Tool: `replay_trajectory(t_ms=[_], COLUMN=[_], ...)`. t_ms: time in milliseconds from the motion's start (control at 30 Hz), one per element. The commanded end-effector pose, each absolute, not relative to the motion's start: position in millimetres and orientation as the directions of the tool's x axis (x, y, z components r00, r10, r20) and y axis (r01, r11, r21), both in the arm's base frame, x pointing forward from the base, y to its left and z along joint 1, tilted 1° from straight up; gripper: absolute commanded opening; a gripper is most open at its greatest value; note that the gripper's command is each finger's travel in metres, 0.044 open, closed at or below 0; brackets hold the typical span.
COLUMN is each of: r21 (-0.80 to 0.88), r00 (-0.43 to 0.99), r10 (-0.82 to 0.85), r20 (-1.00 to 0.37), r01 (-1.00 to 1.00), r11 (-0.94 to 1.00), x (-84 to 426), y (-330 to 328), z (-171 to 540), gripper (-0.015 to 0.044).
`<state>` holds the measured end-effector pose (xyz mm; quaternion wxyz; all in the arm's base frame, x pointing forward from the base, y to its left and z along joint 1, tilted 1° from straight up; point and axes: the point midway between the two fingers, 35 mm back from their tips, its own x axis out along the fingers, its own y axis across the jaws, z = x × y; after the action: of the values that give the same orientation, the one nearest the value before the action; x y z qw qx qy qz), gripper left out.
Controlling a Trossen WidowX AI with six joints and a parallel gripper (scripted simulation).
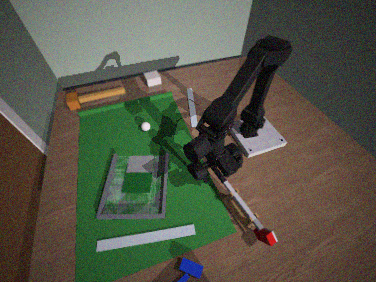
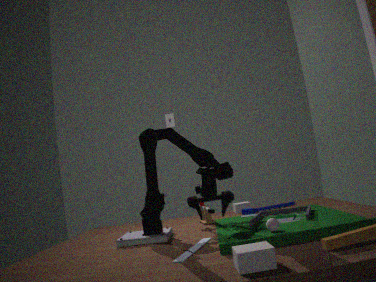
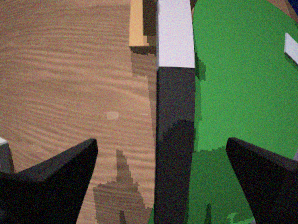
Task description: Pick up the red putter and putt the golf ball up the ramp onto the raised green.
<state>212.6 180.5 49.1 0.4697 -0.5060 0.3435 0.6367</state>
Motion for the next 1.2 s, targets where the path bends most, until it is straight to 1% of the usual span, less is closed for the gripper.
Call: replay_trajectory(t_ms=[0, 467, 700, 1167], r21=[-0.038, -0.038, -0.038, -0.037], r00=[-0.047, -0.047, -0.047, -0.047], r10=[0.251, 0.251, 0.251, 0.251], r20=[-0.967, -0.967, -0.967, -0.967], r01=[-0.946, -0.946, -0.946, -0.946], r11=[-0.323, -0.323, -0.323, -0.323], x=[212.6, 212.6, 212.7, 214.6], y=[180.5, 180.5, 180.6, 182.8], z=[49.1, 49.1, 50.0, 114.2], gripper=[0.0414, 0.0046, 0.0, 0.0])
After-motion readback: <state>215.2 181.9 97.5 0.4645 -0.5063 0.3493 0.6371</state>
